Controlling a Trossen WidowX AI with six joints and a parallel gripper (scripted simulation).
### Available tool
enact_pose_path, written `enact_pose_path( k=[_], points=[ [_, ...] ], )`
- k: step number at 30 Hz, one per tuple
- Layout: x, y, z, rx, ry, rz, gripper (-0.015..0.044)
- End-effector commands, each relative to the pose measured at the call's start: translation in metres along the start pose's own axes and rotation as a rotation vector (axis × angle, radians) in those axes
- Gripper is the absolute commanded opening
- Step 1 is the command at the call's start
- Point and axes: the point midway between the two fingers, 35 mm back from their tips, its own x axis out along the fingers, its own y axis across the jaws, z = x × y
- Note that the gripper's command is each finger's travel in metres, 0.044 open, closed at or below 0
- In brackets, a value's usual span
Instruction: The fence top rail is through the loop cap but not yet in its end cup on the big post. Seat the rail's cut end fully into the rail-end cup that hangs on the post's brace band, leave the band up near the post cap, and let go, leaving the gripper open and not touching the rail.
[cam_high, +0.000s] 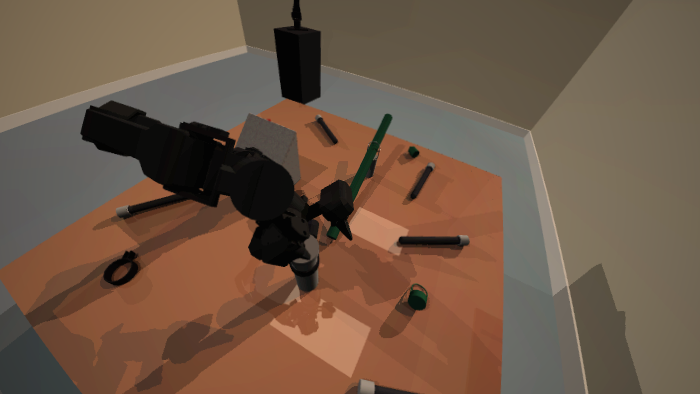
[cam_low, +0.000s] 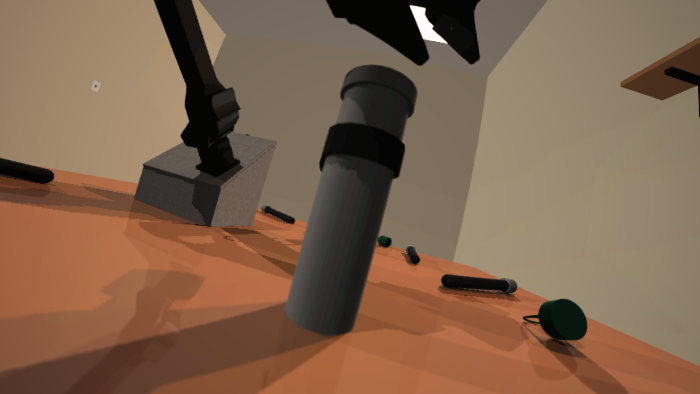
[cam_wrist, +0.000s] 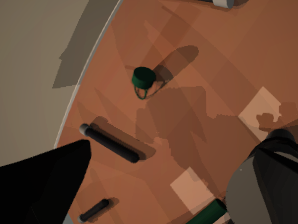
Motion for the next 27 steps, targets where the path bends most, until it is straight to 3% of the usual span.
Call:
enact_pose_path(
  k=[1,7,14,21,27],
  points=[
    [0.012,0.028,-0.047,-0.185,0.069,-0.025,0.0440],
    [0.016,0.065,-0.149,-0.611,0.144,-0.081,0.0440],
    [0.001,0.073,-0.249,-1.107,0.104,-0.144,0.0440],
    [0.001,0.070,-0.244,-1.189,0.118,-0.140,0.0440],
    [-0.001,0.048,-0.210,-1.559,0.193,-0.089,0.0440]
  ],
)
